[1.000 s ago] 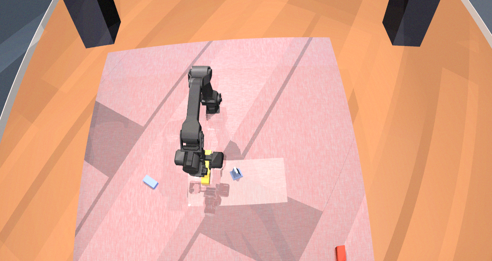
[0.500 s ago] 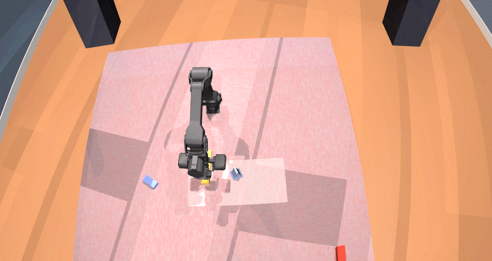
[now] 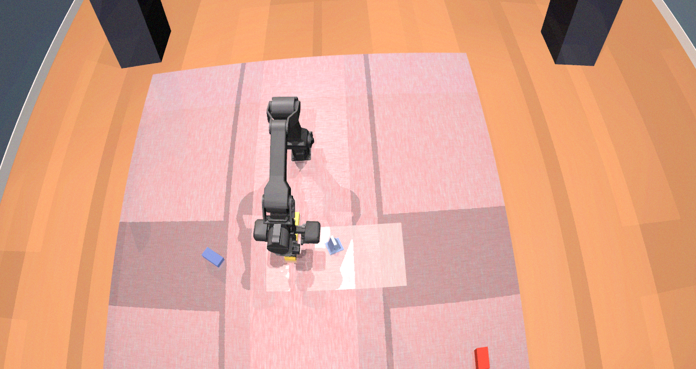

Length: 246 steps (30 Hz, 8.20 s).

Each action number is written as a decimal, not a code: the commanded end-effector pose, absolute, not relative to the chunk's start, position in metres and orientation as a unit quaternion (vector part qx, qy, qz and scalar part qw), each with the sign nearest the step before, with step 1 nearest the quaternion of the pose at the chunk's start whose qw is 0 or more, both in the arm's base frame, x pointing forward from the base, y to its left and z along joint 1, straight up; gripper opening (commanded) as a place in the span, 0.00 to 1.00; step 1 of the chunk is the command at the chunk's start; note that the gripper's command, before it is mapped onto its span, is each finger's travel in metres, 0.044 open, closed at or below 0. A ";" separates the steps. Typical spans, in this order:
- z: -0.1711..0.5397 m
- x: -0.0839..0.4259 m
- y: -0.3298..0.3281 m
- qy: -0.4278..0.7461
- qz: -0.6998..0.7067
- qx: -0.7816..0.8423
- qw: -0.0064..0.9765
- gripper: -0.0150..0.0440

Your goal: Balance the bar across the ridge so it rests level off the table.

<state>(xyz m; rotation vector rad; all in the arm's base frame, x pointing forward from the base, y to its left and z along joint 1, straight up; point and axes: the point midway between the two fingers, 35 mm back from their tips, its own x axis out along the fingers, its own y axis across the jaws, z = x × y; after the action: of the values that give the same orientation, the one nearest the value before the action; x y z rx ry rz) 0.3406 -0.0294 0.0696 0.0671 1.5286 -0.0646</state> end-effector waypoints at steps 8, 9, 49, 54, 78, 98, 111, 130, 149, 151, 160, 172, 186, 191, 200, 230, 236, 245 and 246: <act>0.049 0.338 -0.030 0.696 -0.029 0.028 0.716 0.79; 0.049 0.338 -0.030 0.696 -0.029 0.028 0.716 0.79; 0.074 0.341 -0.030 0.695 -0.029 0.030 0.718 0.25; 0.087 0.342 -0.030 0.695 -0.029 0.030 0.717 0.25; 0.145 0.336 -0.029 0.696 -0.031 0.030 0.716 0.25; 0.148 0.361 0.038 0.648 -0.256 0.266 0.667 0.25; 0.147 0.360 0.072 0.579 -0.387 0.402 0.594 0.25; 0.119 0.358 0.072 0.576 -0.391 0.407 0.591 0.25; 0.105 0.355 0.071 0.574 -0.394 0.409 0.589 0.25; 0.106 0.355 0.070 0.574 -0.394 0.409 0.589 0.25; 0.105 0.355 0.071 0.574 -0.394 0.409 0.589 0.25; 0.104 0.355 0.071 0.574 -0.394 0.409 0.589 0.25; 0.103 0.355 0.071 0.574 -0.394 0.409 0.589 0.25; 0.103 0.355 0.071 0.574 -0.394 0.409 0.589 0.25; 0.102 0.355 0.071 0.574 -0.394 0.409 0.589 0.25; 0.100 0.355 0.071 0.574 -0.394 0.409 0.589 0.25; 0.099 0.355 0.071 0.574 -0.394 0.409 0.589 0.25; 0.098 0.355 0.071 0.574 -0.394 0.409 0.589 0.25; 0.098 0.355 0.071 0.574 -0.394 0.409 0.589 0.25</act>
<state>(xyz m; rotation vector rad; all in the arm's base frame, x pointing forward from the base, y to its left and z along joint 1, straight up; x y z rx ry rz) 0.3551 0.0710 0.0996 0.9524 1.3378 -0.9129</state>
